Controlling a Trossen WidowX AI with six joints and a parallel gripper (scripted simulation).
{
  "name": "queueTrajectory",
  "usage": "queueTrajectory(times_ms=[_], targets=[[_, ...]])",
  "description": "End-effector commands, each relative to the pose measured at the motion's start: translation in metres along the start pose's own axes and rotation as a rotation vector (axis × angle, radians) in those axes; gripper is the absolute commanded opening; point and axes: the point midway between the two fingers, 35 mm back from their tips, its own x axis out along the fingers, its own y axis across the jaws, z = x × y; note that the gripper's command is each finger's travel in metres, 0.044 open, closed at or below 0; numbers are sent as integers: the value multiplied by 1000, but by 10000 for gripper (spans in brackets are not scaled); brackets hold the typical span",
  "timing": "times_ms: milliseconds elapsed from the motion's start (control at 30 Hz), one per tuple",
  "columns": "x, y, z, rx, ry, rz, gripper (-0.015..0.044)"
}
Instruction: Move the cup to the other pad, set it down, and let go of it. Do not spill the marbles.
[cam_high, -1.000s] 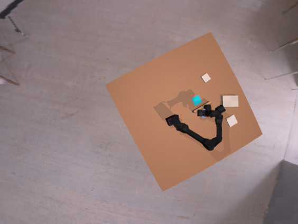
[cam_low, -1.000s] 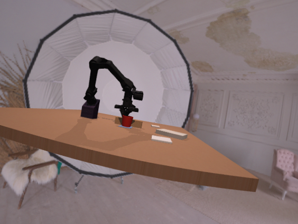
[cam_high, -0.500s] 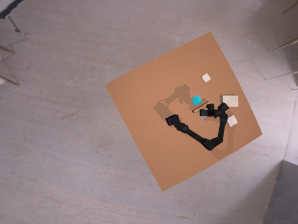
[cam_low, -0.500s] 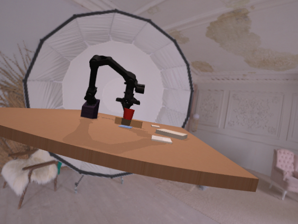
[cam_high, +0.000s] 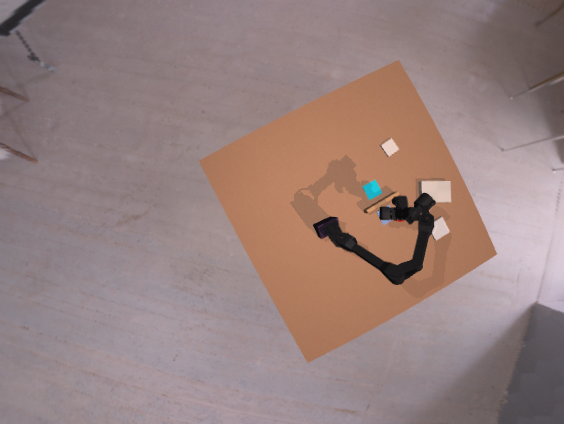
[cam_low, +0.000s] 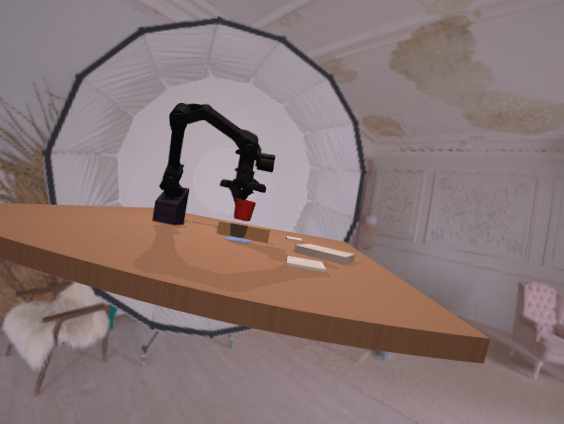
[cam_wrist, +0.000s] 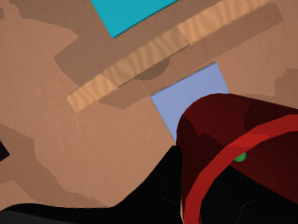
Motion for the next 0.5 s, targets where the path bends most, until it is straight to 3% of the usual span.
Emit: queueTrajectory(times_ms=[0,467], targets=[[0,0,0,-1,0,-1,0],[0,7,11,2,-2,1,0]])
